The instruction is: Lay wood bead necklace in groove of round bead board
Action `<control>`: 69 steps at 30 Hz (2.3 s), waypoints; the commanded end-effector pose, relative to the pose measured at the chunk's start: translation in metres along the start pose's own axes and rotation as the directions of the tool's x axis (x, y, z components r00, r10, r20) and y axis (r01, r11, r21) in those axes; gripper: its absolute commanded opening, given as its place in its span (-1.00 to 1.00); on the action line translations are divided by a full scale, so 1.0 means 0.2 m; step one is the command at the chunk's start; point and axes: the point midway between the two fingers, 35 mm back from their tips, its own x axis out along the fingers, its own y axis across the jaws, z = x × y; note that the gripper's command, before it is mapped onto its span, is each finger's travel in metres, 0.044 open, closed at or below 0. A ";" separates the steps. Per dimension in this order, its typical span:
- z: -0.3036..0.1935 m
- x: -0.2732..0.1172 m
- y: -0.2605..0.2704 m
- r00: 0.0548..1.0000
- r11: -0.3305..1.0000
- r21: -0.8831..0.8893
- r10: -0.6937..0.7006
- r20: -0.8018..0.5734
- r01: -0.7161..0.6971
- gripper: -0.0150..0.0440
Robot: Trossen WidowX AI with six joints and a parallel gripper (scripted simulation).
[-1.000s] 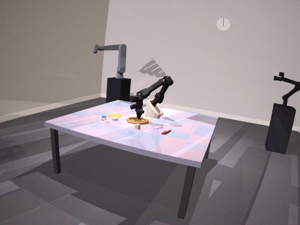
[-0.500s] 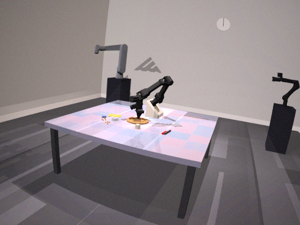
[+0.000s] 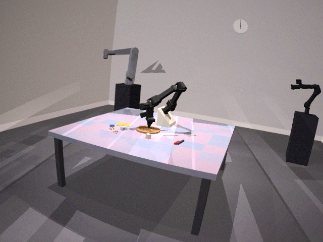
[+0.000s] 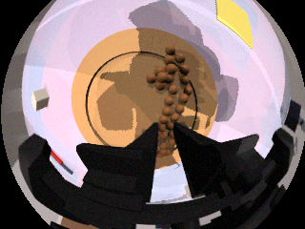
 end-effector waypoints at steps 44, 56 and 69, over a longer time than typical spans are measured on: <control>-0.01 -0.03 0.00 1.000 1.000 0.006 0.000 -0.008 0.000 -0.49; -0.01 -0.03 0.06 1.000 1.000 0.006 0.001 -0.008 -0.001 -0.49; 0.00 -0.02 0.06 1.000 1.000 0.004 0.000 -0.004 0.000 -0.14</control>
